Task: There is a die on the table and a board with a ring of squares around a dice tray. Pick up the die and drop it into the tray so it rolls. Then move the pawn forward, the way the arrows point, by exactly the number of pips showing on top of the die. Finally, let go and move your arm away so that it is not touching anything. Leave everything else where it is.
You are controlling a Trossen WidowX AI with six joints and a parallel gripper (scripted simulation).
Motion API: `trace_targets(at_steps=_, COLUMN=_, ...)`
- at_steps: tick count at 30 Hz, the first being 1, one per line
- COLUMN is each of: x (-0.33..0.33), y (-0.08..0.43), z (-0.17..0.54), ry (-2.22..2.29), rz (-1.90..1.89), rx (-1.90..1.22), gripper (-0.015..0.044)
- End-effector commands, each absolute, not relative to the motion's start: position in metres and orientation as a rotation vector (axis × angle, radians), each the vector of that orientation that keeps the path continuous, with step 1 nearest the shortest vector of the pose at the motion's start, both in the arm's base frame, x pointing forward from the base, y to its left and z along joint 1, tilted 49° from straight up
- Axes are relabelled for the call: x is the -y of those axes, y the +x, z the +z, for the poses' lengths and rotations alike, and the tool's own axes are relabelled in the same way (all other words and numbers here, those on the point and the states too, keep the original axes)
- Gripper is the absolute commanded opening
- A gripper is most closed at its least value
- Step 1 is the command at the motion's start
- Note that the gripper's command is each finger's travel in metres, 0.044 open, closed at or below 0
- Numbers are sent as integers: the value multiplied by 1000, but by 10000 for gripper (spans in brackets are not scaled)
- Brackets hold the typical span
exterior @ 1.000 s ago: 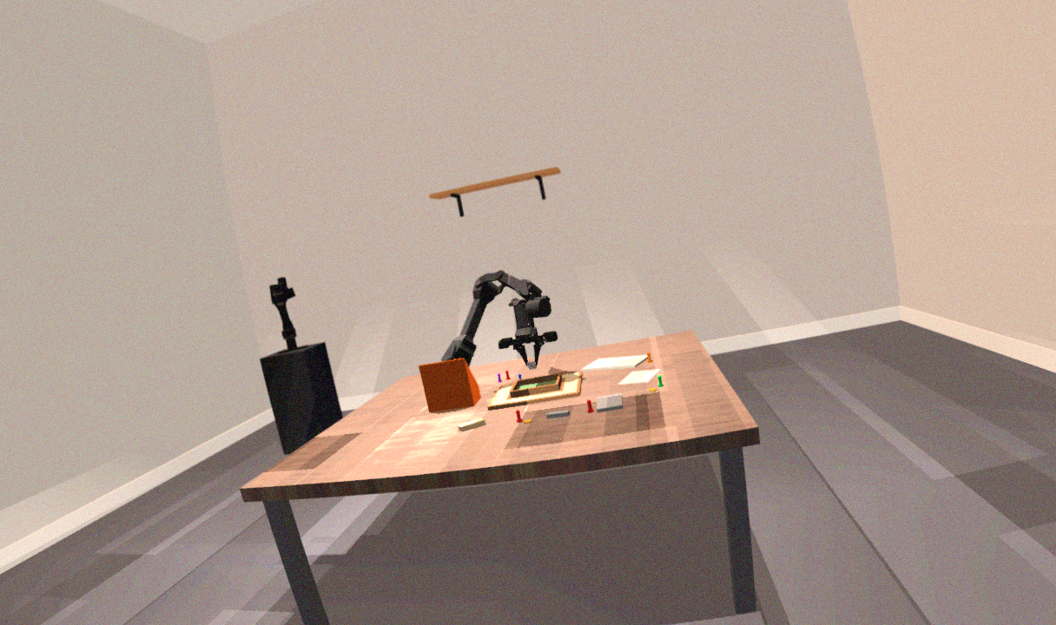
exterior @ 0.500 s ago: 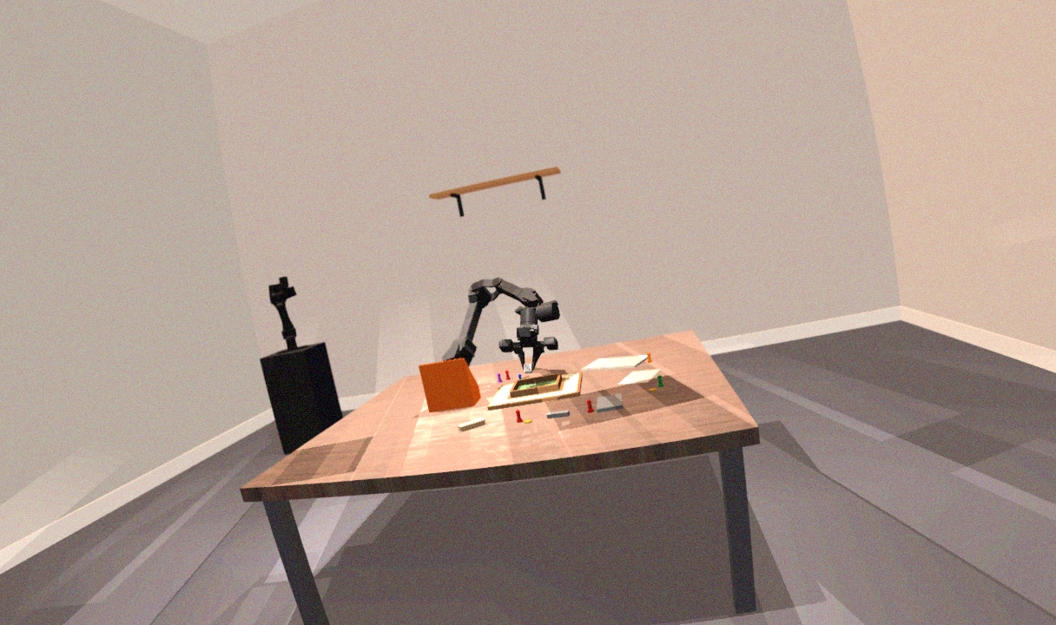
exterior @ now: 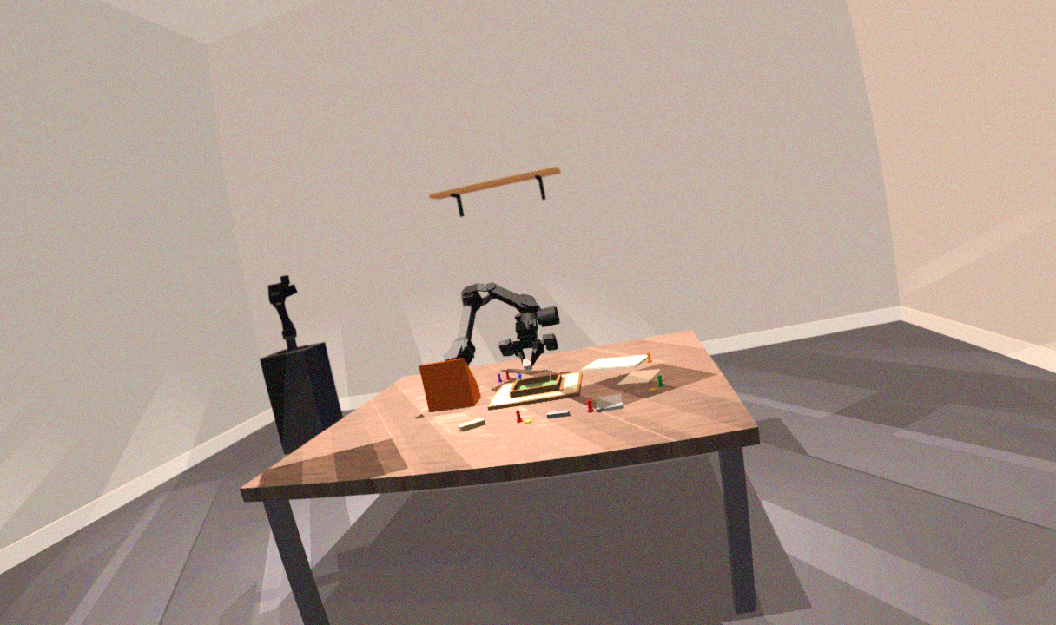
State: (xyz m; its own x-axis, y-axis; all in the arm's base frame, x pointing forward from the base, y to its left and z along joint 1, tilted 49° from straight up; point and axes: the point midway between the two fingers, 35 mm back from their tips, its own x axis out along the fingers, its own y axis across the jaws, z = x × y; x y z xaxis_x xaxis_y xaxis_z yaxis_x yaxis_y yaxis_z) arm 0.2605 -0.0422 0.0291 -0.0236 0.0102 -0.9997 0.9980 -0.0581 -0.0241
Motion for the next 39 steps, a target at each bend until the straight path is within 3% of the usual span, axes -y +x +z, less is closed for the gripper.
trace_targets(at_steps=1, x=47, y=272, z=56, ry=1253, rz=-1259, rx=-1169, gripper=0)
trace_targets(at_steps=17, x=46, y=271, z=57, ry=1257, rz=-1248, rx=-1171, gripper=0)
trace_targets(at_steps=34, x=76, y=269, z=81, ry=1257, rz=-1255, rx=-1185, gripper=440)
trace_targets(at_steps=39, x=64, y=263, z=51, ry=1486, rz=-1049, rx=-1565, gripper=440)
